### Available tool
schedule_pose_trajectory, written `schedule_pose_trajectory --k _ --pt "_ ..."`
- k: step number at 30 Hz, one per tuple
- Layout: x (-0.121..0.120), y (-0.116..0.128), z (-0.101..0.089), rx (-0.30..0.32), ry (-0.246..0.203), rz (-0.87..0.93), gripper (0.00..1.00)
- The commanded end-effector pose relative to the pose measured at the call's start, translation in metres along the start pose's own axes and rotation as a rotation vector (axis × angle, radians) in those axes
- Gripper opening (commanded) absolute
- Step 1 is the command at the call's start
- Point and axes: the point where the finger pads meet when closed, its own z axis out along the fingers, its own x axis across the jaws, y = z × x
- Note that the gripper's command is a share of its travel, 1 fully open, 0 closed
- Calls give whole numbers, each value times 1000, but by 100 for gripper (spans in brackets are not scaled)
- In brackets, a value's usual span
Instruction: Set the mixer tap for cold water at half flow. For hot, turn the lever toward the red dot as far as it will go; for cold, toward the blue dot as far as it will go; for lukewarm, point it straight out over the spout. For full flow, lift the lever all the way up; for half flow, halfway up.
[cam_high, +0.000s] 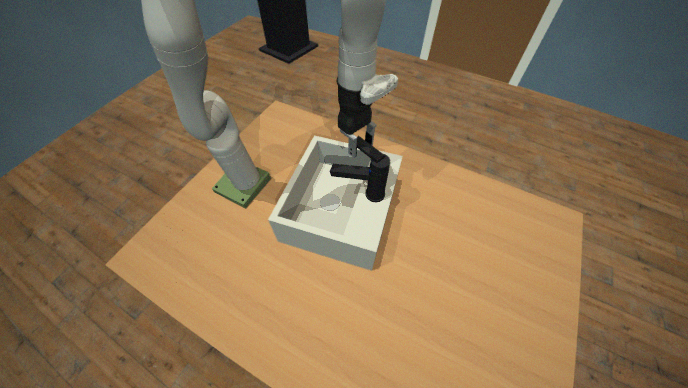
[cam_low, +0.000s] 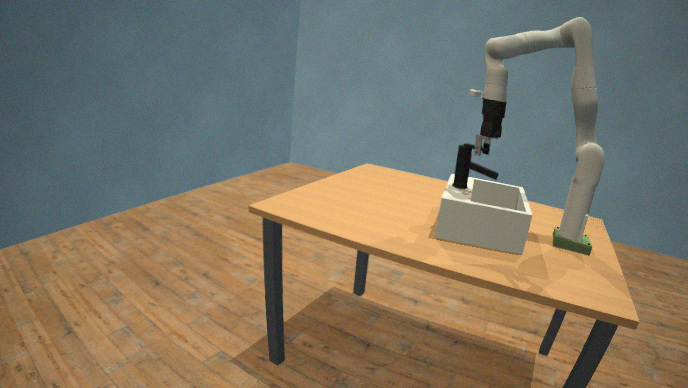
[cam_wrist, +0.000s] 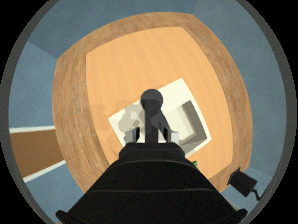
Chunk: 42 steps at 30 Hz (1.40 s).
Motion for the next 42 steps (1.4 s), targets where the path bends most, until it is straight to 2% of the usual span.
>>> schedule_pose_trajectory --k 1,30,31,42 --pt "0 0 -1 1 -1 0 100" --pt "0 0 -1 1 -1 0 100" --pt "0 0 -1 1 -1 0 0" --pt "0 0 -1 1 -1 0 0"
